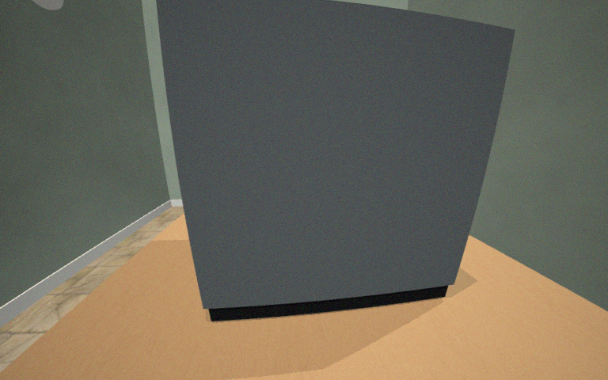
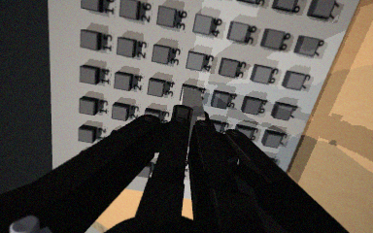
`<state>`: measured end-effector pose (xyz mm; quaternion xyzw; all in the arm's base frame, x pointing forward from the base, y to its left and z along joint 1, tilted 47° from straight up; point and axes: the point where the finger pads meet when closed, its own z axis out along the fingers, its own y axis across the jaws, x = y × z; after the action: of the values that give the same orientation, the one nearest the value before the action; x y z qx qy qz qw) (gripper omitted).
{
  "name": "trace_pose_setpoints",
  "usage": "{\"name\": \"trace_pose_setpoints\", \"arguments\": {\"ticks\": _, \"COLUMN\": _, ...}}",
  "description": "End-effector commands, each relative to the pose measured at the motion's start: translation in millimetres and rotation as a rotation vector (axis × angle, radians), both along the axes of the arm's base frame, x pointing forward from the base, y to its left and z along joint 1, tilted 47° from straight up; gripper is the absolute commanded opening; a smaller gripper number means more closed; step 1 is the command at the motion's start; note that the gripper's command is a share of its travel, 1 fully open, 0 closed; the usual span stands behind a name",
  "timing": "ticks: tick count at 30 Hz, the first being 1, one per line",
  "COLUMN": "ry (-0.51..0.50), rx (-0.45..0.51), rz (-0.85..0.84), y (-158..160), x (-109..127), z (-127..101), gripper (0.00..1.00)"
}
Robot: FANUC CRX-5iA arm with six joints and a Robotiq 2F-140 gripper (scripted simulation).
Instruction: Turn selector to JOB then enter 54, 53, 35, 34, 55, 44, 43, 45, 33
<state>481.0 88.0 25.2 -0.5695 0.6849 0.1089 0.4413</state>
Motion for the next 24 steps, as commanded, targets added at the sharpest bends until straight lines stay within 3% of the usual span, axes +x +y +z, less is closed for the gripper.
{"name": "trace_pose_setpoints", "arguments": {"ticks": 1, "ry": -0.001, "rx": 0.0, "rz": -0.001, "y": -1.5, "x": -0.4, "z": 1.1, "gripper": 0.0}}
{"name": "trace_pose_setpoints", "arguments": {"ticks": 9, "ry": -0.007, "rx": -0.005, "rz": 0.004, "y": -2.7, "x": -0.8, "z": 1.0, "gripper": 0.0}}
{"name": "trace_pose_setpoints", "arguments": {"ticks": 16, "ry": -0.086, "rx": -0.064, "rz": 0.076, "y": -12.3, "x": -0.8, "z": -7.1, "gripper": 0.0}}
{"name": "trace_pose_setpoints", "arguments": {"ticks": 24, "ry": -0.288, "rx": -0.212, "rz": 0.258, "y": -36.6, "x": -0.7, "z": -27.5, "gripper": 0.0}}
